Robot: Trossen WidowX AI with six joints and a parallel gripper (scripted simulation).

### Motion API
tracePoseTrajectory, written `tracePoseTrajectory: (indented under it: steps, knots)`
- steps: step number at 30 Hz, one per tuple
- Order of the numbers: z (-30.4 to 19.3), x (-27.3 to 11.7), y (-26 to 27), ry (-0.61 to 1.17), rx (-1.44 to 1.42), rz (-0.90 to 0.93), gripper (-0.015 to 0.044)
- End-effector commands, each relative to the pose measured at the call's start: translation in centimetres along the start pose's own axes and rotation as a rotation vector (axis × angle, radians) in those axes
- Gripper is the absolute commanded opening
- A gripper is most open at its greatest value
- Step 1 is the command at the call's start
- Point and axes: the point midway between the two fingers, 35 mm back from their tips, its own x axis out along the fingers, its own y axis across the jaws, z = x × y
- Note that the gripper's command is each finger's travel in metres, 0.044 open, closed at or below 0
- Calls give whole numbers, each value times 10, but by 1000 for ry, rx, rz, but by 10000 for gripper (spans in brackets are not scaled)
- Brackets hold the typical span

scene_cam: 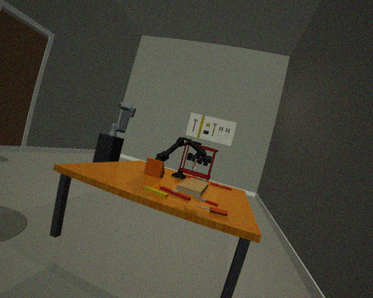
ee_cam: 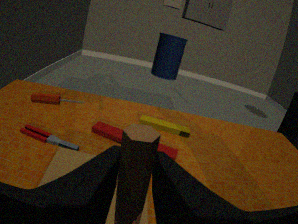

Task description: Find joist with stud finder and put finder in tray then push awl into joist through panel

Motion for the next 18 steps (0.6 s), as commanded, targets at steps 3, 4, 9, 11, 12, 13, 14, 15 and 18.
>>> tracePoseTrajectory:
  steps: [3,4,9,11,12,13,14,15,18]
  knots:
    - [-10,-6,20,-26,33,9,0]
    - [-13,-7,24,-29,40,11,0]
    - [-21,-10,35,-38,64,17,0]
    - [-21,-10,35,-38,64,17,0]
    - [-22,-10,35,-38,64,18,0]
    - [-23,-10,35,-38,64,18,0]
    - [-23,-10,35,-38,64,18,0]
    - [-24,-9,36,-38,64,18,0]
    - [-28,-9,36,-37,64,18,0]
